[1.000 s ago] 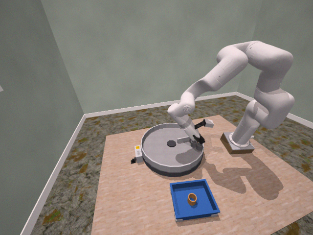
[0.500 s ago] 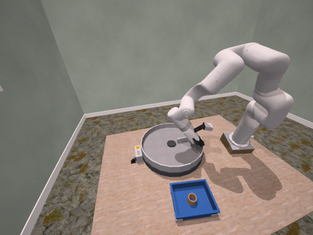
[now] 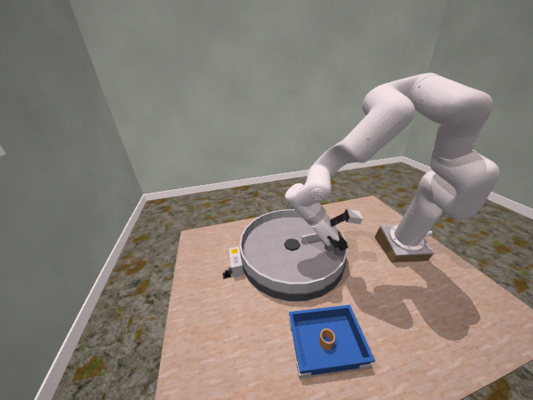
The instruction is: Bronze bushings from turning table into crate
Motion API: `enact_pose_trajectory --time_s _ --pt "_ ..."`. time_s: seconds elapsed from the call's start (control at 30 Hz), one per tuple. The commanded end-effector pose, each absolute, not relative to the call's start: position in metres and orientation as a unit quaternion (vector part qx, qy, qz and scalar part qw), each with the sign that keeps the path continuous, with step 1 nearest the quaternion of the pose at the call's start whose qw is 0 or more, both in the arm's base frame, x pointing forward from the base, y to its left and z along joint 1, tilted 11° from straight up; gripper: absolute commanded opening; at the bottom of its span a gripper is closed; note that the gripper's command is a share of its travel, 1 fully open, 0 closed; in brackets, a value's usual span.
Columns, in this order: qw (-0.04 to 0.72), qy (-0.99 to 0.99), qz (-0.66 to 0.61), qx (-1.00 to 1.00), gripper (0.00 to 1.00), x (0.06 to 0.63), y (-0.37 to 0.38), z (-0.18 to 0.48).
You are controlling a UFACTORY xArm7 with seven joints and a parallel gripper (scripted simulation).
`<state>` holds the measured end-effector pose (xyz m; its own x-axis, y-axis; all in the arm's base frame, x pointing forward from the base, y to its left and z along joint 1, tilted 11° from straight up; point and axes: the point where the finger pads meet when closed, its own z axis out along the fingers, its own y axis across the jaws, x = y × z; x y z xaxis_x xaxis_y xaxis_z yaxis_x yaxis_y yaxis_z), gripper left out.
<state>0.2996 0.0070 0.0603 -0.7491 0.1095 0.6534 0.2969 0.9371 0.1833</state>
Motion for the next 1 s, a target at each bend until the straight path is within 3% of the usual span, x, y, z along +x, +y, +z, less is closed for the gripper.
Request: enact_pose_trajectory --time_s 0.0,0.53,0.57,0.97 --pt "0.335 -0.925 -0.139 -0.110 0.10 0.3008 0.0077 0.0556" --pt "0.335 -0.925 -0.139 -0.110 0.10 0.3008 0.0084 0.0521" --pt "0.335 -0.925 -0.139 -0.110 0.00 0.3008 0.0084 0.0521" --pt "0.335 -0.925 -0.139 -0.110 0.00 0.3008 0.0084 0.0521"
